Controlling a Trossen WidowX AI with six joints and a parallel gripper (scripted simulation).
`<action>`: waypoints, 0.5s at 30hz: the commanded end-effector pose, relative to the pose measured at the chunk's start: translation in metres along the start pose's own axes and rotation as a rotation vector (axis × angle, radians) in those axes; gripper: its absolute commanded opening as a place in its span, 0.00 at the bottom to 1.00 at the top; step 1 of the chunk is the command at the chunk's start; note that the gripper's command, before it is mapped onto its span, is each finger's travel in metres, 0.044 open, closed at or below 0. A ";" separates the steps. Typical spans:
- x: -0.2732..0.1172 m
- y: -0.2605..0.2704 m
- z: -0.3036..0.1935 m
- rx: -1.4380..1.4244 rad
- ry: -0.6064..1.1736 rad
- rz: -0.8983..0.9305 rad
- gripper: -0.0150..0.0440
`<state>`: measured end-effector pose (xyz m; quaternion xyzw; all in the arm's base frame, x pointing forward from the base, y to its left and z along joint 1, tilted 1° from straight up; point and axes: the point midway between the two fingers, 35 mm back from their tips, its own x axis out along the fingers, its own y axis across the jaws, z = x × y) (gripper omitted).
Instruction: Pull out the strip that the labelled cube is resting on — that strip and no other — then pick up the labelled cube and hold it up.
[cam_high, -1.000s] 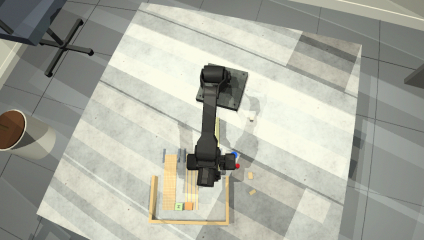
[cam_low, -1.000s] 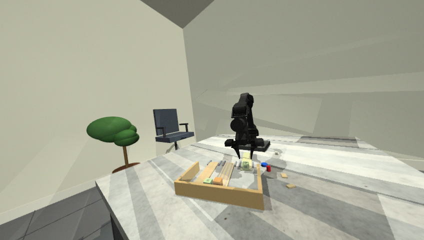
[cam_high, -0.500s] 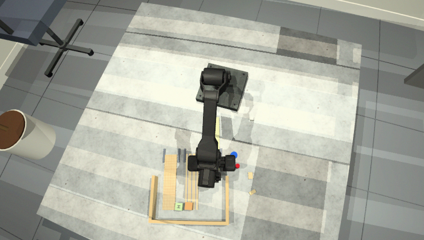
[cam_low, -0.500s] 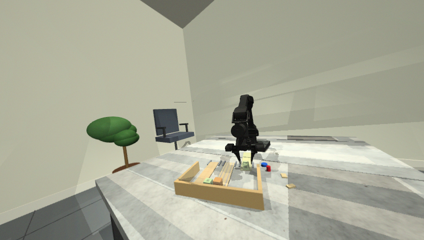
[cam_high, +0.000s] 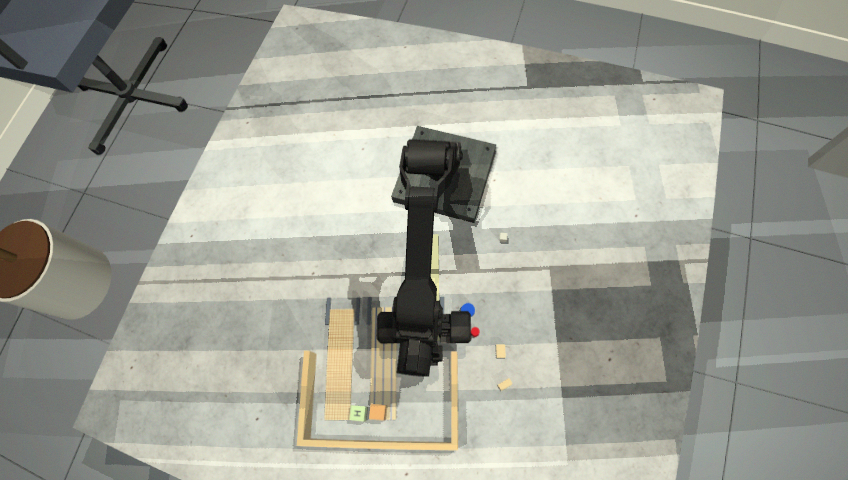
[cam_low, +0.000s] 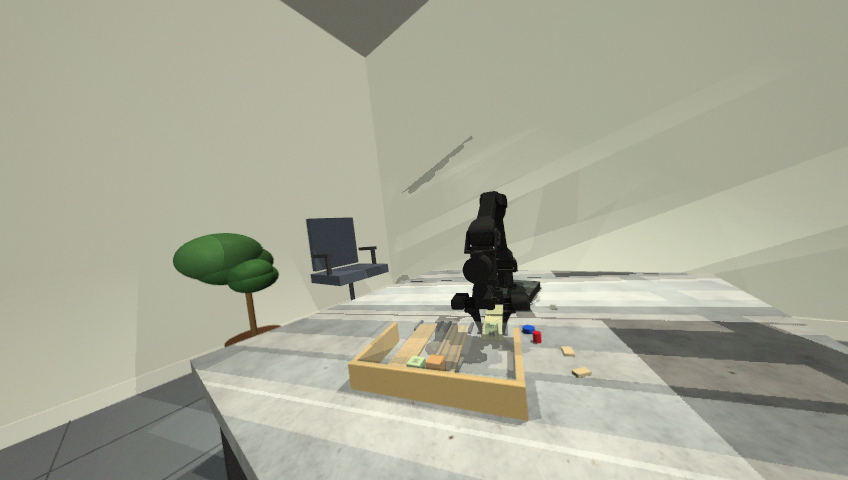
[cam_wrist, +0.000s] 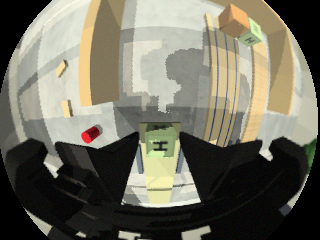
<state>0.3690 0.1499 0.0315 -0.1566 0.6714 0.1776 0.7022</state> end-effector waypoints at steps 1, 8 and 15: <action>0.004 0.000 -0.002 0.007 0.009 -0.003 0.68; 0.001 0.000 -0.001 0.000 0.003 0.000 0.50; 0.001 0.000 -0.001 0.000 0.003 0.000 0.42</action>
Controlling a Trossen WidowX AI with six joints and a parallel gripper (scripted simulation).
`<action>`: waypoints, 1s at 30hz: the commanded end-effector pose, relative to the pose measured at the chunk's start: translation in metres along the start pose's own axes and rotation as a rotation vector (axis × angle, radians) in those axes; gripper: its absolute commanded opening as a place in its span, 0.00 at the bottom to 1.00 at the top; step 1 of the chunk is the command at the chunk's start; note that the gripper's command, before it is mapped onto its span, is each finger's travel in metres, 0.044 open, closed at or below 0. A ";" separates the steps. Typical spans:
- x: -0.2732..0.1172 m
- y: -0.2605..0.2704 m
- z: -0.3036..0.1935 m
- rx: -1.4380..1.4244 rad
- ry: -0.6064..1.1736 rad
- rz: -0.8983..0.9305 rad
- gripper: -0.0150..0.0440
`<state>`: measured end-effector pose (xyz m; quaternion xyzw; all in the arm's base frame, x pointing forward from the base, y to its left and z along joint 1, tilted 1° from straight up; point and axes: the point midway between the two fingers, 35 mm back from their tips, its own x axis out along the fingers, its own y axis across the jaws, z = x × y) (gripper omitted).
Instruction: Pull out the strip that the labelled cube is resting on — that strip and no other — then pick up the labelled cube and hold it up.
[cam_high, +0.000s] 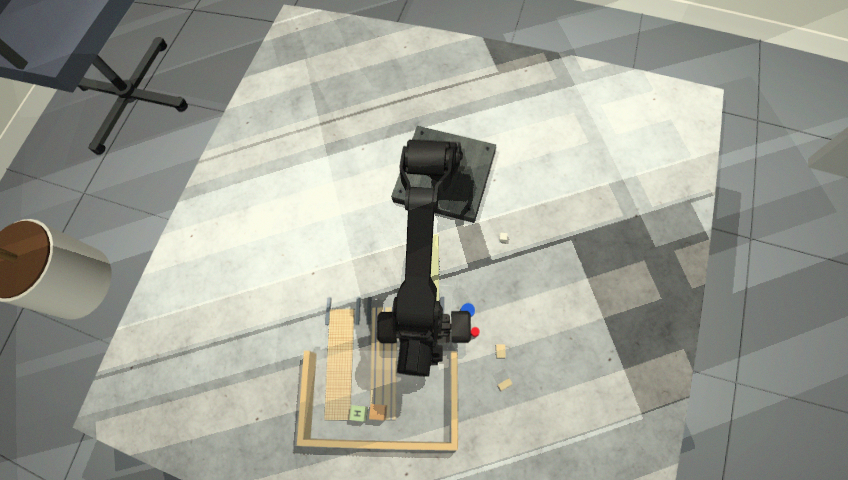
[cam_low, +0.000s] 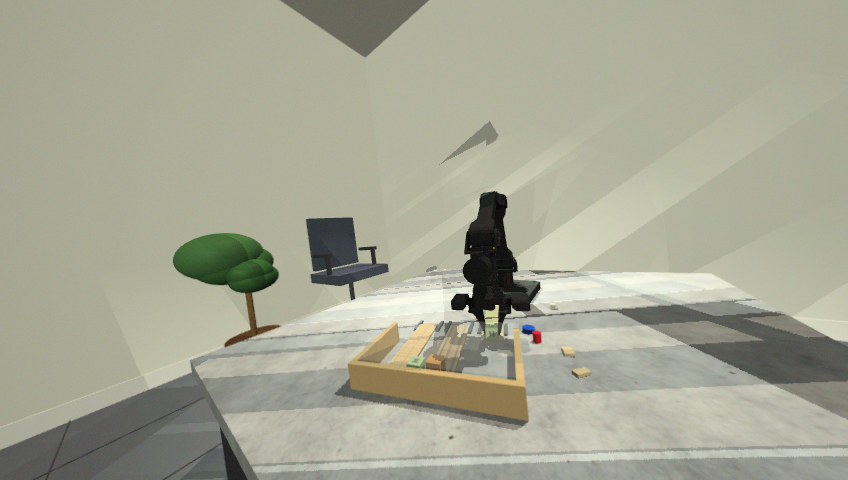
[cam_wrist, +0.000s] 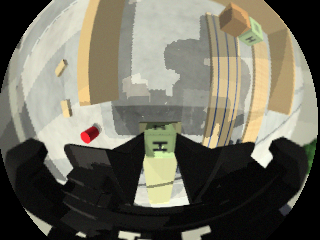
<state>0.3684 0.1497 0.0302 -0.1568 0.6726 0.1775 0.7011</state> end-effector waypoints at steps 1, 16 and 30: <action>0.000 0.000 0.000 0.000 0.000 0.000 0.38; -0.032 0.003 -0.042 0.001 0.007 0.001 0.25; -0.042 0.007 -0.076 0.007 0.011 -0.003 0.25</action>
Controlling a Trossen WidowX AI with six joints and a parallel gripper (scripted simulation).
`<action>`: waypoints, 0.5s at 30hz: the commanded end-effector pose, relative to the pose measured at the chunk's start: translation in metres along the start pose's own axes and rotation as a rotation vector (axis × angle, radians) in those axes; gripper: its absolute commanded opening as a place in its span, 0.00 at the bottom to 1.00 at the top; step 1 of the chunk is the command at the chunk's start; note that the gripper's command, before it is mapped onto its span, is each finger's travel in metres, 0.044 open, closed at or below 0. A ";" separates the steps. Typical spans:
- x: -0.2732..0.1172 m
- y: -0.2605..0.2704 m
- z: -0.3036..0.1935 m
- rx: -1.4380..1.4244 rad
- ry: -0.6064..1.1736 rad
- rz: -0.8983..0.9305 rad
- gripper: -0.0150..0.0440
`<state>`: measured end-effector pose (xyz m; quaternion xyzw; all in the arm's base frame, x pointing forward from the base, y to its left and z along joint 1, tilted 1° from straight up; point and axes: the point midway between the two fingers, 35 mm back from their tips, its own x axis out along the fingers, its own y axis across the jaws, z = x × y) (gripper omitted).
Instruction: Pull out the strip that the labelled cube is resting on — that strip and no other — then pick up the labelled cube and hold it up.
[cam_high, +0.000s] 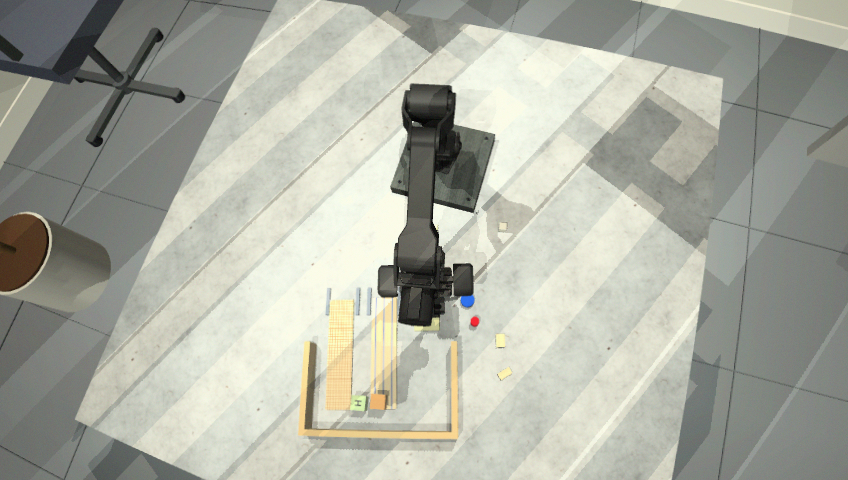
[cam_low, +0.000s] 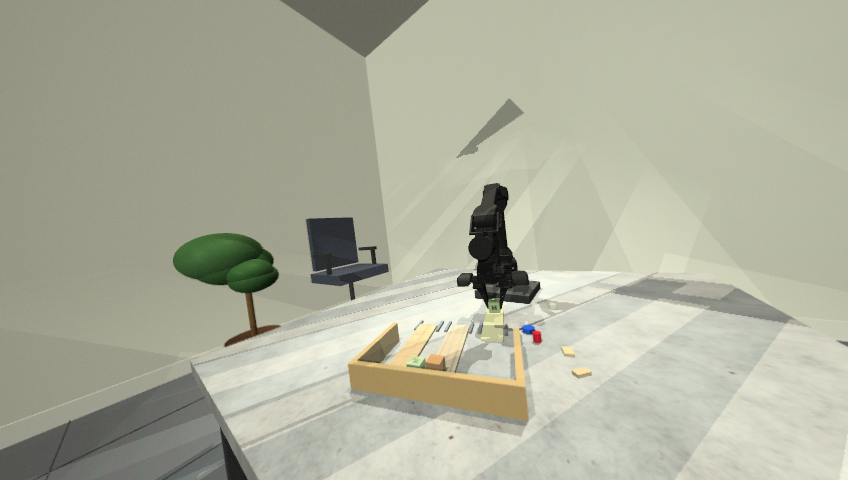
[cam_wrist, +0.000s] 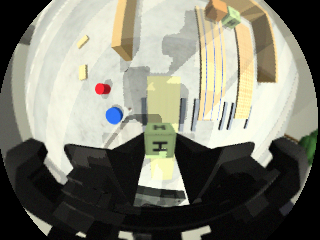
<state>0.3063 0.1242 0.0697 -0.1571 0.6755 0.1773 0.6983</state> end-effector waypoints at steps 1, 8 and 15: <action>0.000 0.001 -0.015 0.007 0.003 -0.004 0.25; 0.000 0.002 -0.028 0.007 0.004 -0.004 0.25; -0.034 0.002 -0.028 0.007 0.004 -0.004 0.25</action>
